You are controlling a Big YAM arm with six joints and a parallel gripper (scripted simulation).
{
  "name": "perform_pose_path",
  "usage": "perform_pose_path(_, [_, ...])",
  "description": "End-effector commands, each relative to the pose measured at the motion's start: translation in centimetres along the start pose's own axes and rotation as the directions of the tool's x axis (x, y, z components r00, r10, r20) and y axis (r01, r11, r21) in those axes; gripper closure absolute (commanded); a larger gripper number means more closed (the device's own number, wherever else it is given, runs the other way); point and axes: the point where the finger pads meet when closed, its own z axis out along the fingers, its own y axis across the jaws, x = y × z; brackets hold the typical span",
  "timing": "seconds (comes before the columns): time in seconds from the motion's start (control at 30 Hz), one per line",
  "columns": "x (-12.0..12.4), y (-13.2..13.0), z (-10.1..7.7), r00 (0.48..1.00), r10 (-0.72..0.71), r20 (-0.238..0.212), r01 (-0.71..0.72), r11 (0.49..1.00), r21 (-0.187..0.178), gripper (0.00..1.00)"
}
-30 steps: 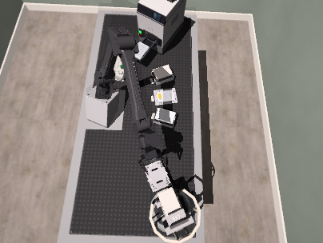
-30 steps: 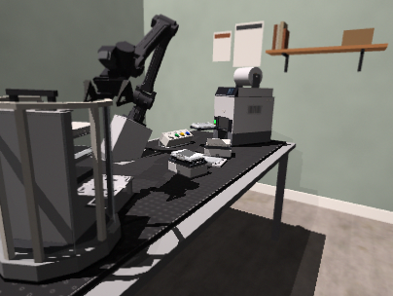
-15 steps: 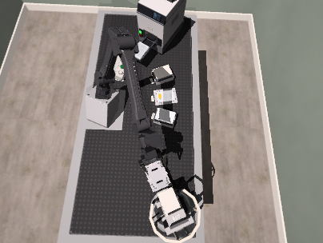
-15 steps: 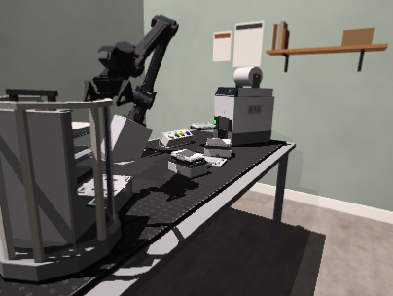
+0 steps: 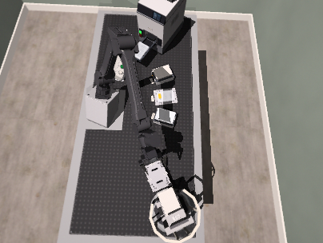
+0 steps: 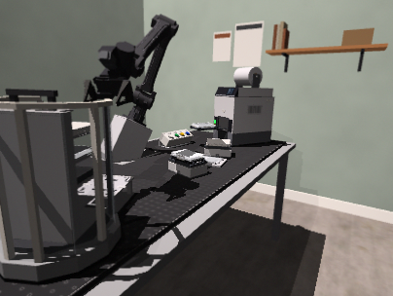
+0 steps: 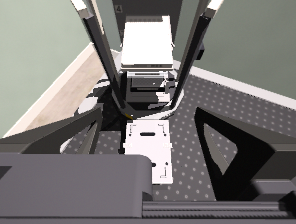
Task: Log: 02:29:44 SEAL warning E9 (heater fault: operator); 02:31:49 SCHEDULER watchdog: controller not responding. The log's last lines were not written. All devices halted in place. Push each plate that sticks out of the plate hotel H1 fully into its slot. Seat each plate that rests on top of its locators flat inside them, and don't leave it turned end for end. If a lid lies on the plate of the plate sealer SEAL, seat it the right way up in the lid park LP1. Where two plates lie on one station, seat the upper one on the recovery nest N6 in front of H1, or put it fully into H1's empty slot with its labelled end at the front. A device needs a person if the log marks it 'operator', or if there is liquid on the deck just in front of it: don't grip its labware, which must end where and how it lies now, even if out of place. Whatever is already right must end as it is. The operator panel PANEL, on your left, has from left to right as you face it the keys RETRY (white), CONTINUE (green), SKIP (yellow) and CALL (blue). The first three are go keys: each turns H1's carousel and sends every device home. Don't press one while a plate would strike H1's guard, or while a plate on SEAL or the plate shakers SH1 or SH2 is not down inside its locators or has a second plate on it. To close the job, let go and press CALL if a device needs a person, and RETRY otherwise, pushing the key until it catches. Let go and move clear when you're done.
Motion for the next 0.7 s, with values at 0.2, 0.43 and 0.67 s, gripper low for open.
perform_pose_path(0.2, [1.6,1.0,1.5,1.0,0.0,0.009,0.0,1.0,-0.014,0.0])
perform_pose_path(0.43, [3.8,0.8,2.4,1.0,0.001,0.0,-0.001,1.0,-0.01,0.0])
perform_pose_path(0.67, [2.3,0.8,2.5,0.999,-0.001,0.032,0.001,1.0,-0.015,0.0])
